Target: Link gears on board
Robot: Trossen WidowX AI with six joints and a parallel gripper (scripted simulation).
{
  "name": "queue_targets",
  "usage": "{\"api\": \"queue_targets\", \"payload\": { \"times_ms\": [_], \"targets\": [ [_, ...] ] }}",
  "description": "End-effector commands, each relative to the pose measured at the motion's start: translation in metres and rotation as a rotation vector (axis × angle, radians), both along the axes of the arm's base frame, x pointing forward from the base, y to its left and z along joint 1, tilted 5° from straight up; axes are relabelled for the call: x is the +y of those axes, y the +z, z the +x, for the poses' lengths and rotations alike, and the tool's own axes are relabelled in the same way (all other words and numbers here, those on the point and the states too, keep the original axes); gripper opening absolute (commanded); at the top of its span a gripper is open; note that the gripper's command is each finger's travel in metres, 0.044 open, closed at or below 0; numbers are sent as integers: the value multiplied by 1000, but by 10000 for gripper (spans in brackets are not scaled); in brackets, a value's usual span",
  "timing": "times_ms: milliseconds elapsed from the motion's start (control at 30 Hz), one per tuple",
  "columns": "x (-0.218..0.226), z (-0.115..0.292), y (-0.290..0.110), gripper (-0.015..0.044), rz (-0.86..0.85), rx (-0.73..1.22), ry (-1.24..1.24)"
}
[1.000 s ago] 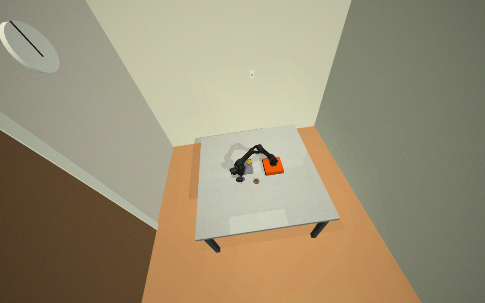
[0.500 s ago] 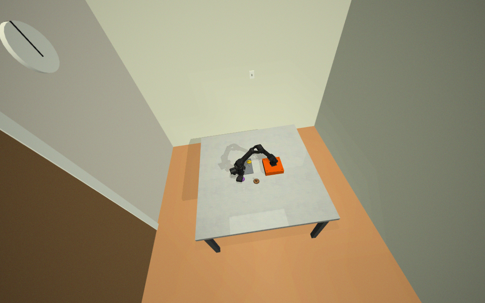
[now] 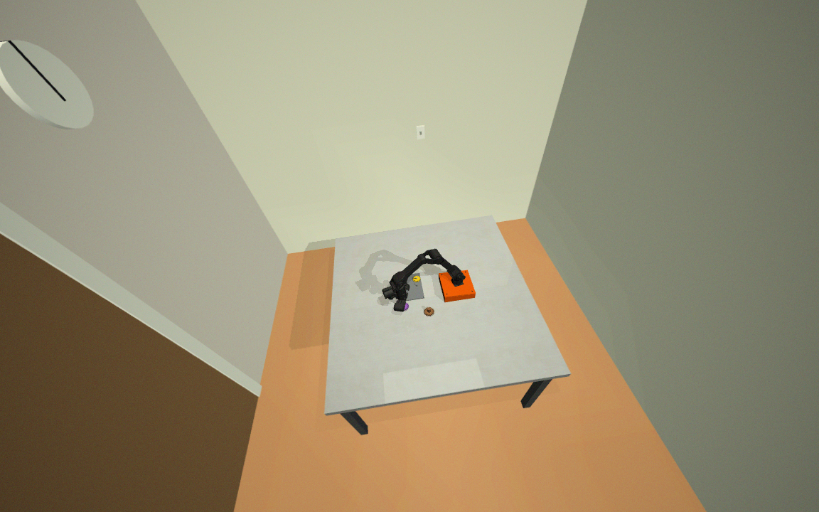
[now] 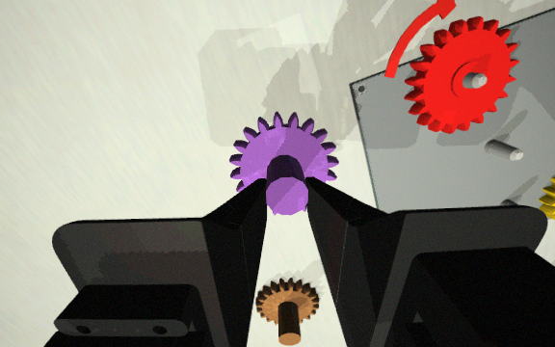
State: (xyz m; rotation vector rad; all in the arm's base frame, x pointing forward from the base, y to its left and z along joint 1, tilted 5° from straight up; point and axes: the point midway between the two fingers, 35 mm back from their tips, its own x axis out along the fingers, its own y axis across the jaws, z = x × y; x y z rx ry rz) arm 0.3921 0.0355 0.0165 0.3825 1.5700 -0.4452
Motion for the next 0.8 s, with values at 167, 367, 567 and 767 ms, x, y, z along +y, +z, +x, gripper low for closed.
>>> {"api": "queue_targets", "payload": {
  "times_ms": [167,367,567,767],
  "targets": [
    [2,5,24,0,-1,-12,-2],
    [4,7,39,0,1,-15,4],
    [5,7,53,0,2,-16,5],
    [6,7,67,0,1,-15,3]
  ]
}}
